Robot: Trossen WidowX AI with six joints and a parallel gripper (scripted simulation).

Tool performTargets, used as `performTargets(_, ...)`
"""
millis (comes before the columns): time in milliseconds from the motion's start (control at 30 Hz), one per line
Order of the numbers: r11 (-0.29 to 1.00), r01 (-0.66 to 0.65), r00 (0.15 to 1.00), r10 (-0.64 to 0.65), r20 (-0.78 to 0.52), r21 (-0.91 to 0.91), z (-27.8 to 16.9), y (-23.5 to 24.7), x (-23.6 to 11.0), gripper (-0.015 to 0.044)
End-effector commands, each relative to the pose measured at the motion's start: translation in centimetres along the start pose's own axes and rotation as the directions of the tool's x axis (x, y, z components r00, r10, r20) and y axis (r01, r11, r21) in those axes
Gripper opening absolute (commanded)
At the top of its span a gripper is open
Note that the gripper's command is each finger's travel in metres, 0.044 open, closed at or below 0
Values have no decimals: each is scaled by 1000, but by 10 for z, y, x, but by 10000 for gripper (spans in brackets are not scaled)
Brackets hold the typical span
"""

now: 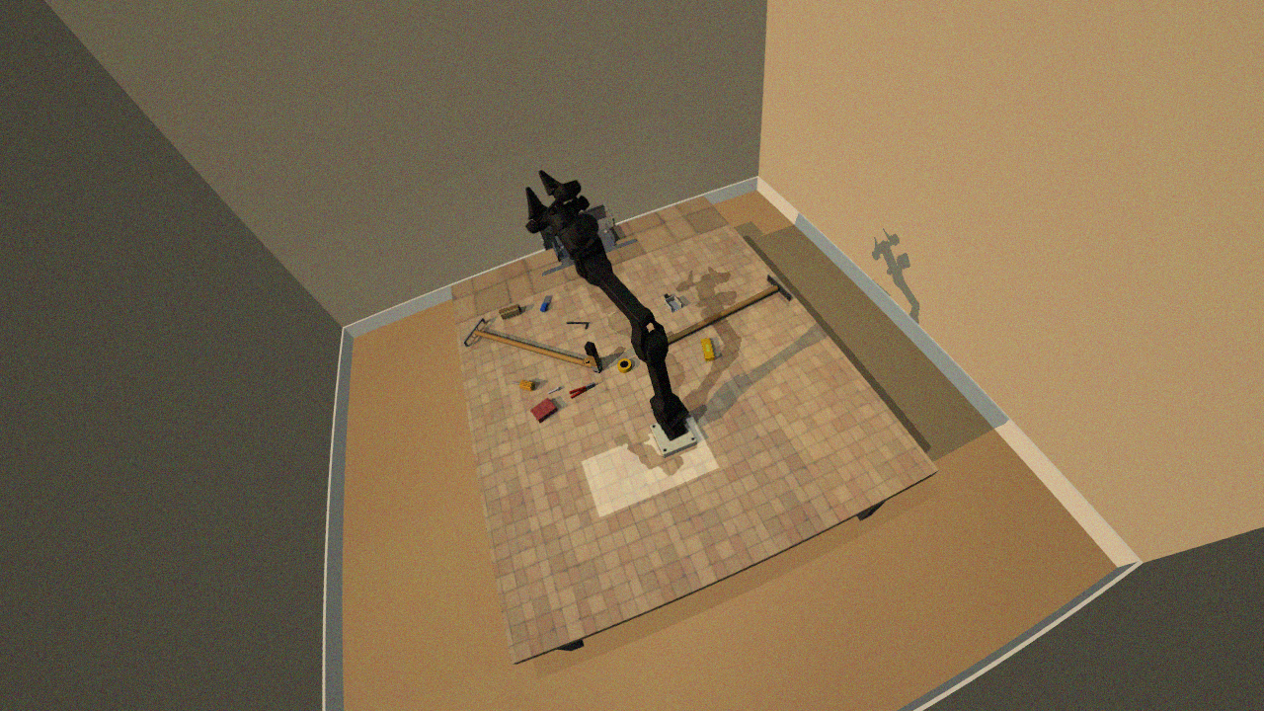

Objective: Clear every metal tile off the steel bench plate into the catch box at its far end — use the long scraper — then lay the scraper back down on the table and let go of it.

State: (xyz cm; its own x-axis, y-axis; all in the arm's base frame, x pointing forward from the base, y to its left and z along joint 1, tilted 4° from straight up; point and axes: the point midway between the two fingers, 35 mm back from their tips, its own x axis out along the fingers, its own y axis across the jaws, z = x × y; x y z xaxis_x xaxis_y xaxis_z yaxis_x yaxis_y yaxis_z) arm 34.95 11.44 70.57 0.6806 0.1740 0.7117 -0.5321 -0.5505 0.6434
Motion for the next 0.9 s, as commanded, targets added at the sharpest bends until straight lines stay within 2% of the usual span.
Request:
performTargets(0,995,42,999,-41,12,-93,5,-12,1,230)
performTargets(300,936,150,989,-140,54,-319,18,-39,0,0)
performTargets(867,663,323,938,-319,136,-676,44,-90,-9,0)
